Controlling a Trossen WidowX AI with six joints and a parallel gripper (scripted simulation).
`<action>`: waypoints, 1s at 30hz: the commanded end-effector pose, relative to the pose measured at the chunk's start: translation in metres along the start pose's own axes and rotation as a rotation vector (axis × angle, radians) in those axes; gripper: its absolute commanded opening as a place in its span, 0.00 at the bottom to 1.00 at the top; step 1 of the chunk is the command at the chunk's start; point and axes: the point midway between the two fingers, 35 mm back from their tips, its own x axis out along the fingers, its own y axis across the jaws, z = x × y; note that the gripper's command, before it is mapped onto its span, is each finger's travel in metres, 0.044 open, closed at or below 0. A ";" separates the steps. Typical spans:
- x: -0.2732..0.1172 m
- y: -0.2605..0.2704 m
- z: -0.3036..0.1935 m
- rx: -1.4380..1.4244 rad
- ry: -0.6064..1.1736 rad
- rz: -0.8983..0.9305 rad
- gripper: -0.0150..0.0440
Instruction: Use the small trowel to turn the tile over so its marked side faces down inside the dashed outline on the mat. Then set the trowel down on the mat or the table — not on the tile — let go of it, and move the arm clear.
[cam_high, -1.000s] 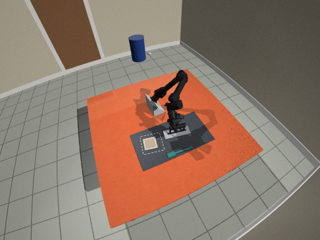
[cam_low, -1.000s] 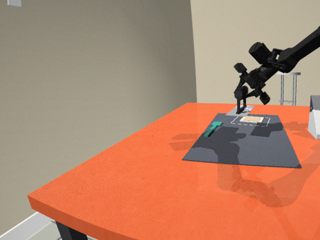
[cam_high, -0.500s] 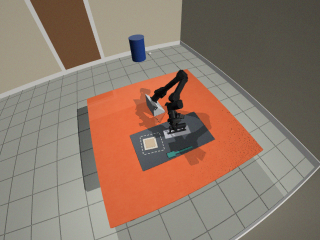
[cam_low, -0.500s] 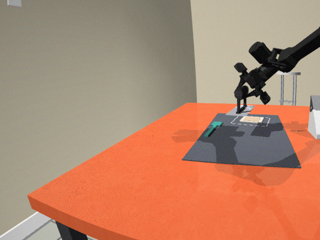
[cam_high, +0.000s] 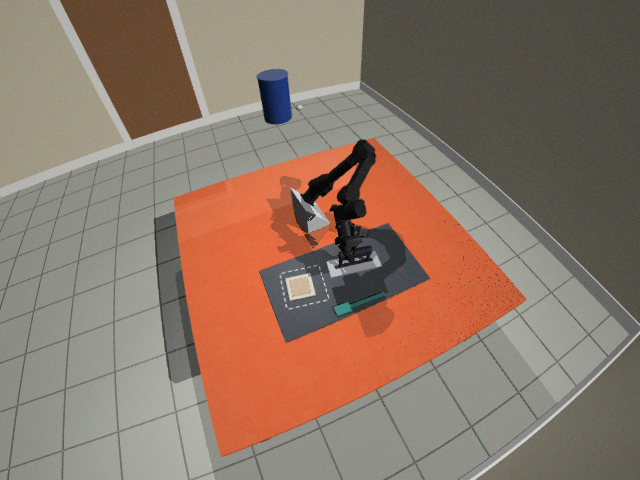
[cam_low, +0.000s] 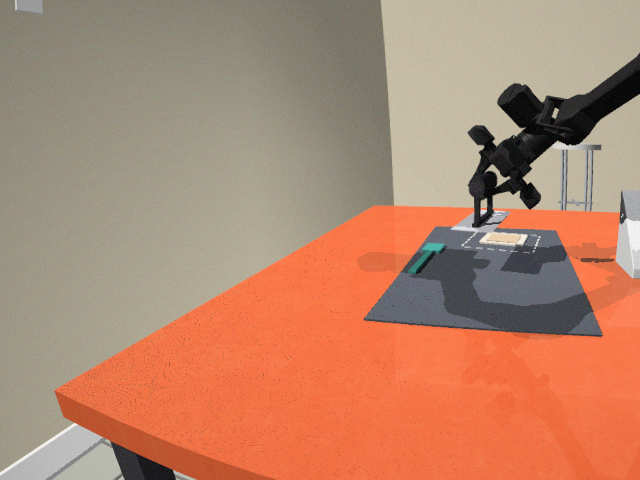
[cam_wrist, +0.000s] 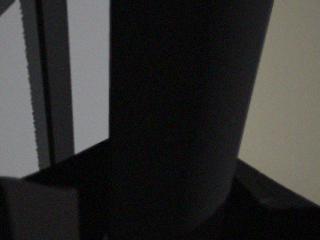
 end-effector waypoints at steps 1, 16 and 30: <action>0.000 -0.002 0.000 0.005 0.006 -0.007 0.25; 0.003 0.002 0.008 0.008 0.007 0.007 0.25; 0.018 0.024 0.097 0.079 0.091 0.038 0.25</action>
